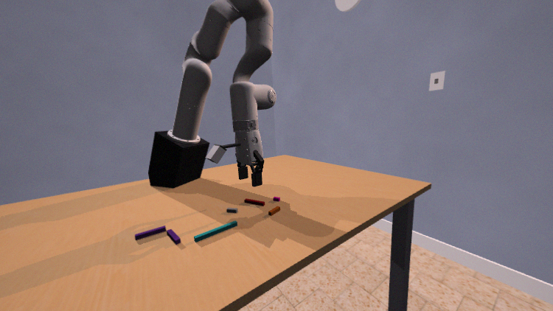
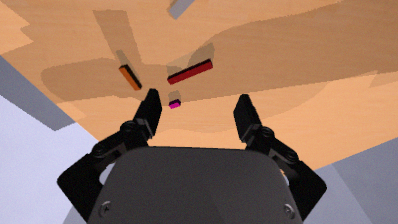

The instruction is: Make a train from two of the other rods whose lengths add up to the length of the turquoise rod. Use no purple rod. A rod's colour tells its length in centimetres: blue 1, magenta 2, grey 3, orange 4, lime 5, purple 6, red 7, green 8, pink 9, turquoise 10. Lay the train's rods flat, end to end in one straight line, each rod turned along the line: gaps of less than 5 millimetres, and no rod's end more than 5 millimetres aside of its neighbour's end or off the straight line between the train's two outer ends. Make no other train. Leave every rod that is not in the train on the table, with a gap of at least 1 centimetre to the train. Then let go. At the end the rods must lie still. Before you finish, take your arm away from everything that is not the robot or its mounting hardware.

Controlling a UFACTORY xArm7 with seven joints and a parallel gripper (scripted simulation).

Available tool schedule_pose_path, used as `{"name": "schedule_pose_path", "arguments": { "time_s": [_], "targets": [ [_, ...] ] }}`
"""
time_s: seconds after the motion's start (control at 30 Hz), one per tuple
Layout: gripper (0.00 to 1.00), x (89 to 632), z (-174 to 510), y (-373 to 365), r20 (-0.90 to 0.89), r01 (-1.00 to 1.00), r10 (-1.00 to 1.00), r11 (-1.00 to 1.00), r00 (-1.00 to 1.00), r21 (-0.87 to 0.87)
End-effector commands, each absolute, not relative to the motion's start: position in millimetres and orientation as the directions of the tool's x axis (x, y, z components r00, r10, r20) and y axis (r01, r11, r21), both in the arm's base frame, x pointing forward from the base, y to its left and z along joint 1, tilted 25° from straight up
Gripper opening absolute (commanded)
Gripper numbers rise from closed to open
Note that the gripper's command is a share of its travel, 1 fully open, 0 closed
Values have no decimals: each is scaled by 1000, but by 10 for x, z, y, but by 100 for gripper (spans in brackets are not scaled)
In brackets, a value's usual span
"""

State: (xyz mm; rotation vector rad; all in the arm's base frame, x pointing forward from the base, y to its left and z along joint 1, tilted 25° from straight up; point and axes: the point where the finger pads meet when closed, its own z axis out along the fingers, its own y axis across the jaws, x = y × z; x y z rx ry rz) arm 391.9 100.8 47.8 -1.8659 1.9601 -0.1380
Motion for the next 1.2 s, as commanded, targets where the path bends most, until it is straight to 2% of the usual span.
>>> {"name": "schedule_pose_path", "arguments": {
  "time_s": [0.0, 0.7, 0.83, 0.97, 1.0, 1.17],
  "targets": [
    [100, 3924, 483, 1007, -236, -929, -972, 91, -4, -360],
    [100, 3931, 485, 1002, -232, -929, -973, 79, 8, -363],
    [100, 4024, 505, 920, -168, -913, -972, -88, 167, -399],
    [100, 4044, 509, 901, -153, -905, -967, -126, 203, -406],
    [100, 4083, 518, 860, -120, -886, -954, -202, 274, -417],
    [100, 4142, 532, 795, -68, -846, -922, -317, 380, -428]
  ]
}}
